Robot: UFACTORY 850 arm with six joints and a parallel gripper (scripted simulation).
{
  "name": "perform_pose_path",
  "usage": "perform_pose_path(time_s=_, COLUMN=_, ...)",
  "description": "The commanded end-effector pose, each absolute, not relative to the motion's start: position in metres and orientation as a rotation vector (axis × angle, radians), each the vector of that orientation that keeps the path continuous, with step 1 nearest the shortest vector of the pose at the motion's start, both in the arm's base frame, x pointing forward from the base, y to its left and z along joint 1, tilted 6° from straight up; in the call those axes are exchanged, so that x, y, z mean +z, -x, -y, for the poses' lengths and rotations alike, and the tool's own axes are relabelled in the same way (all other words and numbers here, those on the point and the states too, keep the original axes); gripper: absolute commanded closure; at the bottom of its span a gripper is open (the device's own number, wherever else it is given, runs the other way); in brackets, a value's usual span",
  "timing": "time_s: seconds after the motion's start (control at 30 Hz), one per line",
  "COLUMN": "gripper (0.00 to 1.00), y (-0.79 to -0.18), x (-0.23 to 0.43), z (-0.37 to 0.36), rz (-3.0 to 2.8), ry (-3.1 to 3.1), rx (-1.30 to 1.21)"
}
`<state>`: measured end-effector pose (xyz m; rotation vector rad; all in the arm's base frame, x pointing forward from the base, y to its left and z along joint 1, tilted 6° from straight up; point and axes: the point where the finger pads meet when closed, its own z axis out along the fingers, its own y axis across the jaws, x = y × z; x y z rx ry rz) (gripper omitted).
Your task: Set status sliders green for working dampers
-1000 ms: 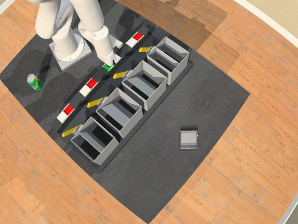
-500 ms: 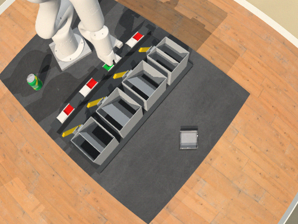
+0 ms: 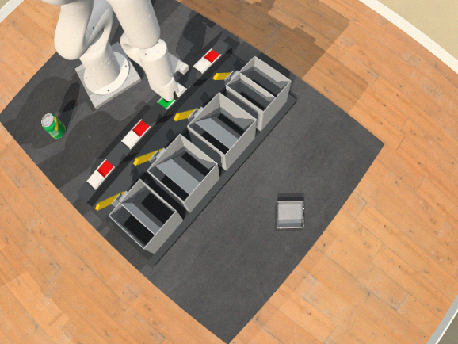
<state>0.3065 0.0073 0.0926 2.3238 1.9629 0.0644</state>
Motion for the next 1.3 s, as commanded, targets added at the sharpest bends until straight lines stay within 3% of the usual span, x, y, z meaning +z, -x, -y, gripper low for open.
perform_pose_path(time_s=0.0, gripper=1.0, y=-0.307, x=0.0928, z=-0.0073, rz=-1.963, ry=-2.323, rx=0.066)
perform_pose_path(time_s=1.27, gripper=1.0, y=-0.3057, x=0.0966, z=-0.0015, rz=-1.962, ry=-2.323, rx=0.066)
